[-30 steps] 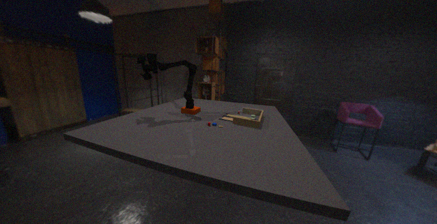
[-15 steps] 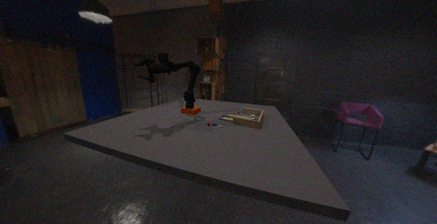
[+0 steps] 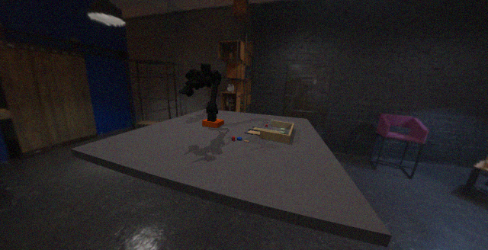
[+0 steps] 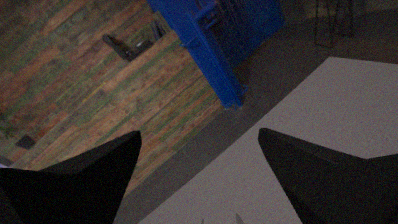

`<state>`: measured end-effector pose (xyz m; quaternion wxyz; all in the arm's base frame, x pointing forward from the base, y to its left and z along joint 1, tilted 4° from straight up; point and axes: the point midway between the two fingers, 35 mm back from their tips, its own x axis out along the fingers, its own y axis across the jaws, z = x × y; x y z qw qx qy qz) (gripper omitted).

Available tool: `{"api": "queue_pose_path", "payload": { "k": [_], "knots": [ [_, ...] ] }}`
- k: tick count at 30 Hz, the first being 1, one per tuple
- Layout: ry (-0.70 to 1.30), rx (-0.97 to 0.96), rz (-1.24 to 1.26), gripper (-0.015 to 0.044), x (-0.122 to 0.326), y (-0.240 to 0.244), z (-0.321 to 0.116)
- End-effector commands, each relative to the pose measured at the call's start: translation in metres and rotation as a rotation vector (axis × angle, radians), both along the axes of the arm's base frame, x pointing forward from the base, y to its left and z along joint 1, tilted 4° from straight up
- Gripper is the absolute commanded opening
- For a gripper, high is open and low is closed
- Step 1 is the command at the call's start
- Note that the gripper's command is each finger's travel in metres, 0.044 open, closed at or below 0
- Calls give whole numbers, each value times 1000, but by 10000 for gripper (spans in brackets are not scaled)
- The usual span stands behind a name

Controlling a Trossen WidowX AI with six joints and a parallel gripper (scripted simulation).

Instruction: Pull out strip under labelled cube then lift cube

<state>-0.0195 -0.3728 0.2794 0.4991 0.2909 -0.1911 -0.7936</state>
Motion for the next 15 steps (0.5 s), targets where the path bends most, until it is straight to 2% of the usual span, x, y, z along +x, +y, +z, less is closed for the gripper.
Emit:
{"api": "queue_pose_path", "payload": {
  "k": [1,8,15],
  "knots": [
    [78,53,215,400,56,10,-9],
    [262,117,665,400,163,57,-27],
    [431,102,1143,400,252,137,-46]
  ]
}}
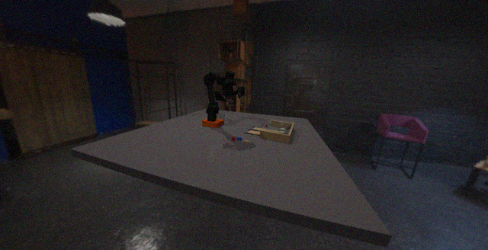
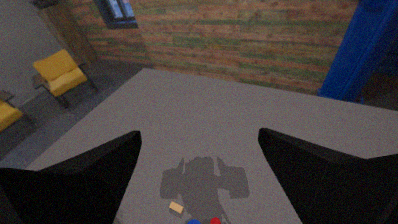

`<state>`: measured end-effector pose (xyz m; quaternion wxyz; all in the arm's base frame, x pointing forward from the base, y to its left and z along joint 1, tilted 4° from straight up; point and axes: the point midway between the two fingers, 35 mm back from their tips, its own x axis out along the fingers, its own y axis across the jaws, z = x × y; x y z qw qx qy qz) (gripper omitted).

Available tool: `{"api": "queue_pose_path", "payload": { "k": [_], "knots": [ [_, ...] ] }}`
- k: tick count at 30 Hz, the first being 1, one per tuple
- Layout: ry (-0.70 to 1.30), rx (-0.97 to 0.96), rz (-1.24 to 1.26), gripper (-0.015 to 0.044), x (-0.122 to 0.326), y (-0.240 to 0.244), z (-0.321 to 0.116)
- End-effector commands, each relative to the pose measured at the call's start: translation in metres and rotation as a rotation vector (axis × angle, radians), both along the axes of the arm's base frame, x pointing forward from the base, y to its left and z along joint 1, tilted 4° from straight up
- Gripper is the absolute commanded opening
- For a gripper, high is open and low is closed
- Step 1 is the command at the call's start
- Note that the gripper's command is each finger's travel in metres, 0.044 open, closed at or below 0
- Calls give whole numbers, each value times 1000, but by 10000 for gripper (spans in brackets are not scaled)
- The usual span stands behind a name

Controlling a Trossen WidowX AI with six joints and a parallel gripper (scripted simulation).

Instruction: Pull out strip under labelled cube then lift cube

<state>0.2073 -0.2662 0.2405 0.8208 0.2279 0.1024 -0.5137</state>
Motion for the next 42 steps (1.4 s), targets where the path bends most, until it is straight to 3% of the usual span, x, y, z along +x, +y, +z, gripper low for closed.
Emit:
{"api": "queue_pose_path", "payload": {
  "k": [1,7,14,29,42],
  "knots": [
    [65,-10,237,400,35,45,-9],
    [160,-54,663,400,77,135,-25],
    [232,-134,1109,400,88,237,-41],
    [234,-137,1121,400,88,239,-42],
    [604,271,1101,59,145,245,-84]
  ]
}}
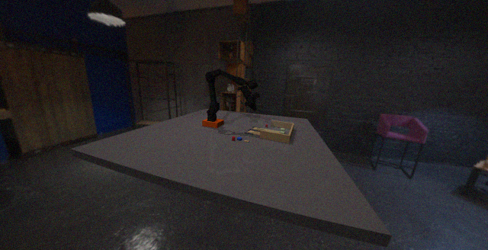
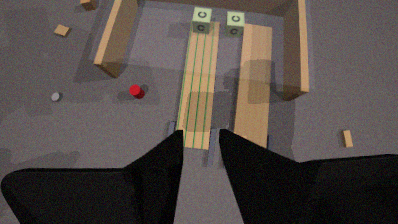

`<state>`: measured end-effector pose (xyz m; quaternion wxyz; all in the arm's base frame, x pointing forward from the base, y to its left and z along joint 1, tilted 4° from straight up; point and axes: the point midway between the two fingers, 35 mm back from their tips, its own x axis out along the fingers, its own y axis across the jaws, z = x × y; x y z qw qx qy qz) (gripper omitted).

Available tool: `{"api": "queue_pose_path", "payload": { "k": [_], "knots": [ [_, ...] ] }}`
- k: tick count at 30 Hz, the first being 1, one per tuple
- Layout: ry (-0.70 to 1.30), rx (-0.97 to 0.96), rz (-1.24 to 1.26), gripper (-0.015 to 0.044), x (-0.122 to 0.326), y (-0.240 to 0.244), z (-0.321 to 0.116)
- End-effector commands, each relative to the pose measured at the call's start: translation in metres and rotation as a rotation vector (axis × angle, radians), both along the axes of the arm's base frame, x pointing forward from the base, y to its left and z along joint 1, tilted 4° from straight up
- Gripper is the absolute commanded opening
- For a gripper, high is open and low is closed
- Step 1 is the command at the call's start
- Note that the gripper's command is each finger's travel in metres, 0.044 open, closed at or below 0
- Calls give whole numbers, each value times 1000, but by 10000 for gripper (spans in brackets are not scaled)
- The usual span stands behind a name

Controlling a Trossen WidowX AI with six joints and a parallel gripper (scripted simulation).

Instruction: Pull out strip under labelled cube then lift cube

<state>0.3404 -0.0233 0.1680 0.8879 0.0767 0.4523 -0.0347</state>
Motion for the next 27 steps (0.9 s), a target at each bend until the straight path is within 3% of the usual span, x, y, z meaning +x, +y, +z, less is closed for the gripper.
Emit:
{"api": "queue_pose_path", "payload": {
  "k": [1,3,11,27],
  "knots": [
    [140,32,-22,32,16,3,-17],
    [224,48,-33,0,25,5,-29],
    [533,60,-89,0,40,7,-68],
    [539,60,-90,0,44,8,-87]
  ]
}}
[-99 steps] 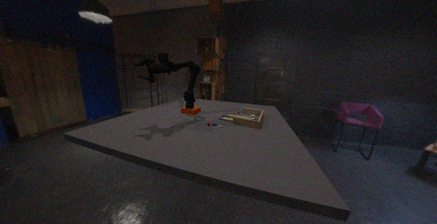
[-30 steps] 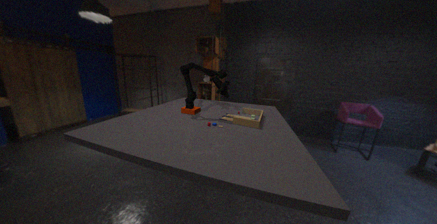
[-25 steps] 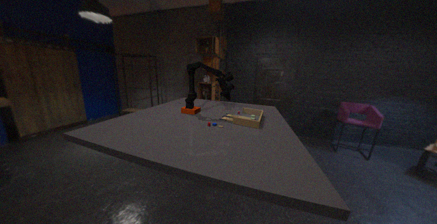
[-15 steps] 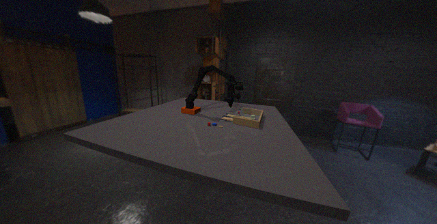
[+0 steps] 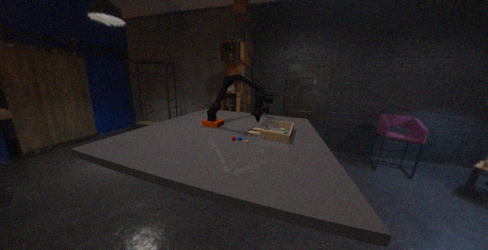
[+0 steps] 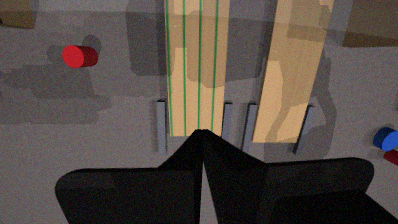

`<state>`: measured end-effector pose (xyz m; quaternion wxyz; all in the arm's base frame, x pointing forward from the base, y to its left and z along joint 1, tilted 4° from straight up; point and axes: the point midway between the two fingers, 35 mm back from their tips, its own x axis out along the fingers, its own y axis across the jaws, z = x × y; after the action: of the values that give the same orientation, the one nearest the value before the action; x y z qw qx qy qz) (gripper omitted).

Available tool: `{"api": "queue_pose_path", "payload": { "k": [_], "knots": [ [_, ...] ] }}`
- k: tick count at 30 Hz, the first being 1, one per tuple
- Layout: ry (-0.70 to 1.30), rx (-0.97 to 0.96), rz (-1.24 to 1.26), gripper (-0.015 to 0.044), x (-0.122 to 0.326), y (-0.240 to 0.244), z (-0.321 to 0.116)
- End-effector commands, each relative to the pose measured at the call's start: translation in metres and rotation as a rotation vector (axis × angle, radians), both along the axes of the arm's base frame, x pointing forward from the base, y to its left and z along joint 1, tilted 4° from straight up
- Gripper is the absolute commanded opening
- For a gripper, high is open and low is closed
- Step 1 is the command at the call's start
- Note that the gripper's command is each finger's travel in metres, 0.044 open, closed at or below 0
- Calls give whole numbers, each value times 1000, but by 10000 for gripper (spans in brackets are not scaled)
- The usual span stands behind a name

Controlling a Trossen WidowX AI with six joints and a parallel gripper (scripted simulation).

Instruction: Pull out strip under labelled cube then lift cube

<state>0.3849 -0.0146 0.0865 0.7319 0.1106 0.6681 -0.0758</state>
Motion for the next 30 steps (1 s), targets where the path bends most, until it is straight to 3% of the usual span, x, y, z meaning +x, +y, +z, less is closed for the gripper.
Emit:
{"api": "queue_pose_path", "payload": {
  "k": [1,30],
  "knots": [
    [5,-5,-7,0,0,0,-7],
    [5,-4,-7,0,3,4,-54]
  ]
}}
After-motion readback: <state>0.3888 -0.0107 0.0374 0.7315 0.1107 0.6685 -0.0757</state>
